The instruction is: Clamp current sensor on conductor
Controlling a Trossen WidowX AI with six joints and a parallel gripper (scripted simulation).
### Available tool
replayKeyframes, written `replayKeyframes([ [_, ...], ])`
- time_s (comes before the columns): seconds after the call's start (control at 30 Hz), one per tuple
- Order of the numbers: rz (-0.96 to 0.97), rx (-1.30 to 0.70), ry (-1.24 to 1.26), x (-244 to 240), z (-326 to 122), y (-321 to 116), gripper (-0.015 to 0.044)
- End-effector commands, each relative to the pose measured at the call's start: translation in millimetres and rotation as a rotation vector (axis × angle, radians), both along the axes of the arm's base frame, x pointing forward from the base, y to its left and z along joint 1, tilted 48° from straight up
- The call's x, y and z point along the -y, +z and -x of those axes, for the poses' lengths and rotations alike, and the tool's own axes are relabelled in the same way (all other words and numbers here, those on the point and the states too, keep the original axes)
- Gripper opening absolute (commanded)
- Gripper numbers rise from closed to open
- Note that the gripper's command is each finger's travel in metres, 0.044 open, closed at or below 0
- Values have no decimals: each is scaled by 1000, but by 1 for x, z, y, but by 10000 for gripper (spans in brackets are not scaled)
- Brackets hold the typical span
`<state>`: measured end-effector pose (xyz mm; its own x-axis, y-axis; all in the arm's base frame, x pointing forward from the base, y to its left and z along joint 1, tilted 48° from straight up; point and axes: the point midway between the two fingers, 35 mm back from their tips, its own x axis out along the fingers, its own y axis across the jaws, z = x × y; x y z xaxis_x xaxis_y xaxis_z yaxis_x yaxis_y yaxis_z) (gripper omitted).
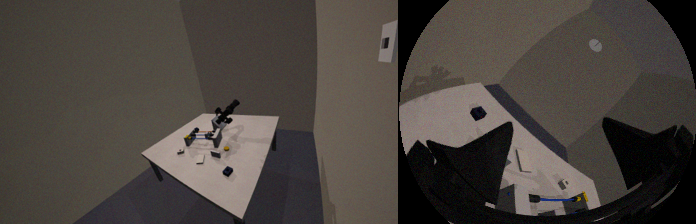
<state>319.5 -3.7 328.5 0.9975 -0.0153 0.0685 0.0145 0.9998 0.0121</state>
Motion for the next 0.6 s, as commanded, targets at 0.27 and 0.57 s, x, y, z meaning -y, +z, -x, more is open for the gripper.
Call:
replayKeyframes([
  [0.27,21,-249,10,22,-44,-39,440],
  [0.57,-120,-700,37,85,-97,-137,440],
])
